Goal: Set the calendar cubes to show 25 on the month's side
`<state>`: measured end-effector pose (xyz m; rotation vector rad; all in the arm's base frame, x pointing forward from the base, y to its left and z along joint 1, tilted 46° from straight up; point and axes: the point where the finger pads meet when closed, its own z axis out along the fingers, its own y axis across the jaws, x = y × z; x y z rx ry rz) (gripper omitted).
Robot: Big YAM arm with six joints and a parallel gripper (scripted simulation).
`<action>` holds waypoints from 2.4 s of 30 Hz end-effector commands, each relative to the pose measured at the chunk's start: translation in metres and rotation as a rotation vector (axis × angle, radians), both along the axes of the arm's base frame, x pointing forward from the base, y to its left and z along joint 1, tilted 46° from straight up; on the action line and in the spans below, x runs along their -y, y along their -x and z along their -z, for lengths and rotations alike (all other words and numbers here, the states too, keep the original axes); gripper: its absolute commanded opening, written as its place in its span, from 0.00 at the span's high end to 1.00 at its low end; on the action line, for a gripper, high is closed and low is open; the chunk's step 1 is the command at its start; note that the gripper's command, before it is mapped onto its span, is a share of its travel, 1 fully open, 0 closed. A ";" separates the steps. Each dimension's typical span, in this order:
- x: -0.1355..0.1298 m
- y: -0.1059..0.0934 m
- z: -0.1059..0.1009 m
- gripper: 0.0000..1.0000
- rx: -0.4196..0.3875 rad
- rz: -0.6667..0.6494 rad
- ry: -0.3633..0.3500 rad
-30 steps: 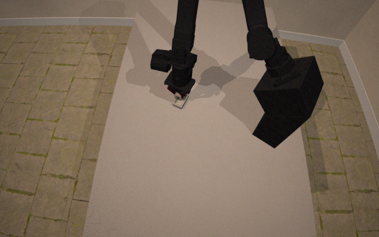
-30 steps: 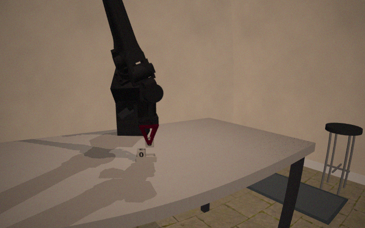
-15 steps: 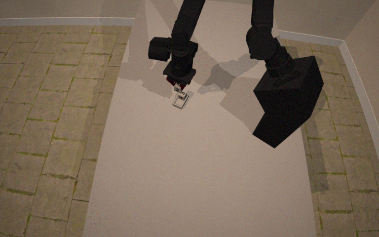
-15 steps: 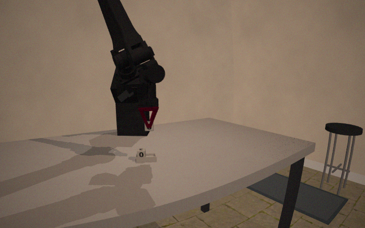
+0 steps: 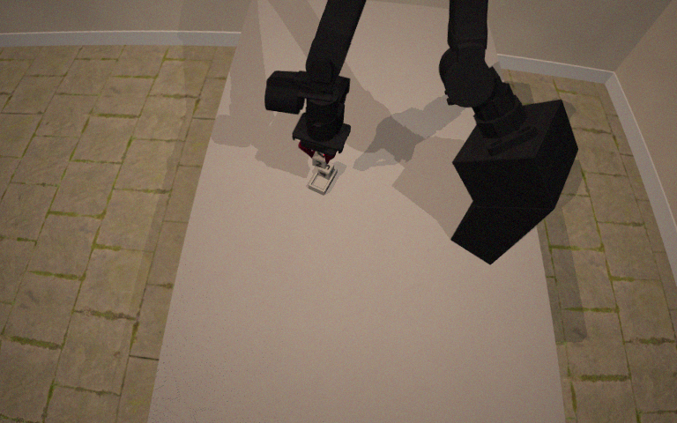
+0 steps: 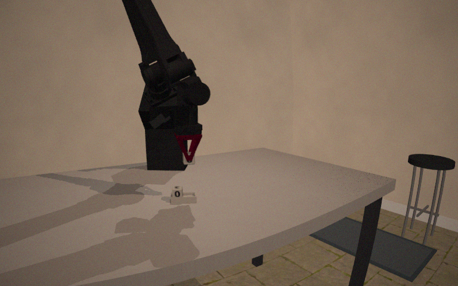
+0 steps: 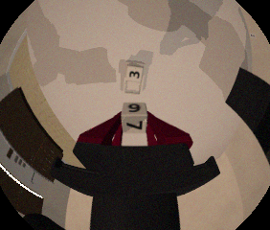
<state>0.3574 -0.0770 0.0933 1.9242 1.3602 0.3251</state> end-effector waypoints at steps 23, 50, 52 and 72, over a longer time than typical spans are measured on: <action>-0.045 -0.035 0.003 0.74 -0.359 -0.603 0.496; -0.072 -0.052 0.005 0.74 -0.610 -1.015 0.872; -0.072 -0.052 0.005 0.74 -0.610 -1.015 0.872; -0.061 -0.068 0.025 0.74 -0.608 -1.011 0.868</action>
